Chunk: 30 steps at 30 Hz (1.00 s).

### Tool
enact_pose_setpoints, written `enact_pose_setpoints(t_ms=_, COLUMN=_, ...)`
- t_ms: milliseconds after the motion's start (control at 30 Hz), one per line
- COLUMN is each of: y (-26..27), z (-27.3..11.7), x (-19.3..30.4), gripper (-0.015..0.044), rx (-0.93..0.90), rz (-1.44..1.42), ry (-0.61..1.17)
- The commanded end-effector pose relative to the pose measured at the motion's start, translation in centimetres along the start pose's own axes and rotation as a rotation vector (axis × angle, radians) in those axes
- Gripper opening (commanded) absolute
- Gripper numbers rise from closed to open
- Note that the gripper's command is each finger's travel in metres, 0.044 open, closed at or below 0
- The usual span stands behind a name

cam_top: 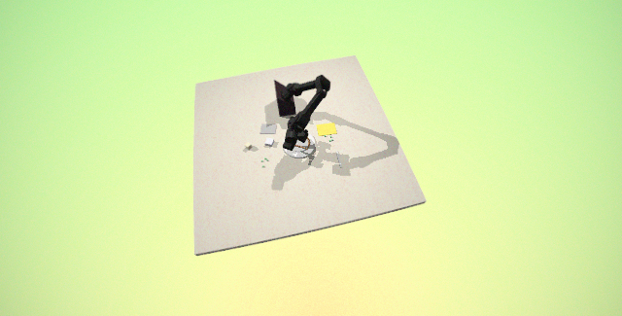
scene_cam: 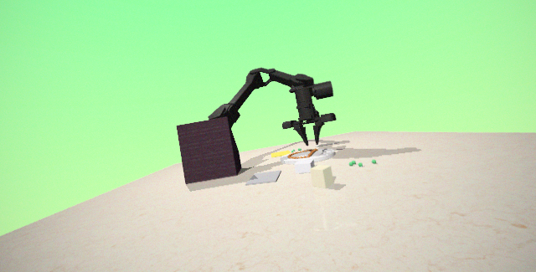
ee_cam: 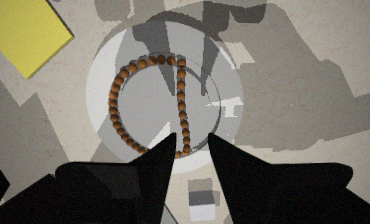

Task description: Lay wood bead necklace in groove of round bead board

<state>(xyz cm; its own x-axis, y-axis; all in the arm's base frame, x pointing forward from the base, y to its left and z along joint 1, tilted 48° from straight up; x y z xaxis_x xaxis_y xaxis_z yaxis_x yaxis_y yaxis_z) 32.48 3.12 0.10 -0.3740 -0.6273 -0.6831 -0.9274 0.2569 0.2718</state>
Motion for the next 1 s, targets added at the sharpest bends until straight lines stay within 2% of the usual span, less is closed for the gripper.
enact_pose_setpoints(t_ms=0, y=0.7, z=-0.8, x=3.0, gripper=0.012, rx=-0.005, rz=0.026, ry=-0.003)
enact_pose_setpoints(t_ms=967, y=0.8, z=2.4, x=3.3, gripper=0.012, rx=-0.005, rz=0.028, ry=-0.005)
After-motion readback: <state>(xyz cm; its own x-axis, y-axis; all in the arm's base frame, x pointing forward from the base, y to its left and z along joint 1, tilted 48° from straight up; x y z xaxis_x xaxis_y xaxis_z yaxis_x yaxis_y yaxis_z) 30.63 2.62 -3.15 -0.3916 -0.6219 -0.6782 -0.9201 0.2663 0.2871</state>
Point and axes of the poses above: the point midway between the two fingers, 35 mm back from their tips, its own z axis out along the fingers, its own y axis across the jaws, x = y × z, the point moved 3 cm from there along -z, back along the fingers, and after that the axes turned 9 degrees about -z, right-handed, at the moved point
